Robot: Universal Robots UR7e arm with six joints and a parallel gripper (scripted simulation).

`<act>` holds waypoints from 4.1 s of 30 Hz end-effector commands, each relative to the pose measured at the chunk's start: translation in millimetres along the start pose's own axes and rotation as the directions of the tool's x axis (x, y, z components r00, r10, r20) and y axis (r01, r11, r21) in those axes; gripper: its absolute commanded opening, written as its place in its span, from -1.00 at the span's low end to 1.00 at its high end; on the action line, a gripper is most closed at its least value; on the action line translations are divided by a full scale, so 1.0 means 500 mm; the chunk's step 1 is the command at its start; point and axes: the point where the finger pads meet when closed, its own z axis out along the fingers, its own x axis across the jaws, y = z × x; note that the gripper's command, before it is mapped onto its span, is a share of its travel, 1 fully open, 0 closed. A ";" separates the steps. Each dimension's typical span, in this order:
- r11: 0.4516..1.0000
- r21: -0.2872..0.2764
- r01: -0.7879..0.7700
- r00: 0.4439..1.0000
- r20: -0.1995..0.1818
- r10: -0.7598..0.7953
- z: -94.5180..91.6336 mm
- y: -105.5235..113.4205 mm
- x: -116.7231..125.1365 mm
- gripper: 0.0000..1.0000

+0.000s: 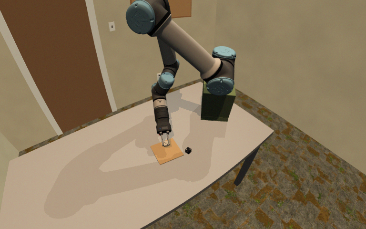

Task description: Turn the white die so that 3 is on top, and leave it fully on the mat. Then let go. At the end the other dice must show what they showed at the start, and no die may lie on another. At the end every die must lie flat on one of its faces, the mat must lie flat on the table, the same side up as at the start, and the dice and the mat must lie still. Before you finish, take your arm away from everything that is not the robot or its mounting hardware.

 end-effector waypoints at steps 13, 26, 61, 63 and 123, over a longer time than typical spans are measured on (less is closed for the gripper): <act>1.000 0.001 0.000 1.000 0.001 0.000 0.033 -0.067 -0.001 -0.02; 1.000 0.001 0.000 1.000 0.001 0.000 0.034 -0.068 -0.001 -0.02; 1.000 0.001 0.000 1.000 0.001 0.000 0.035 -0.071 -0.001 -0.02; 1.000 0.001 0.000 1.000 0.001 0.000 0.036 -0.072 -0.001 -0.02; 1.000 0.001 0.000 1.000 0.001 0.000 0.045 -0.089 -0.001 0.09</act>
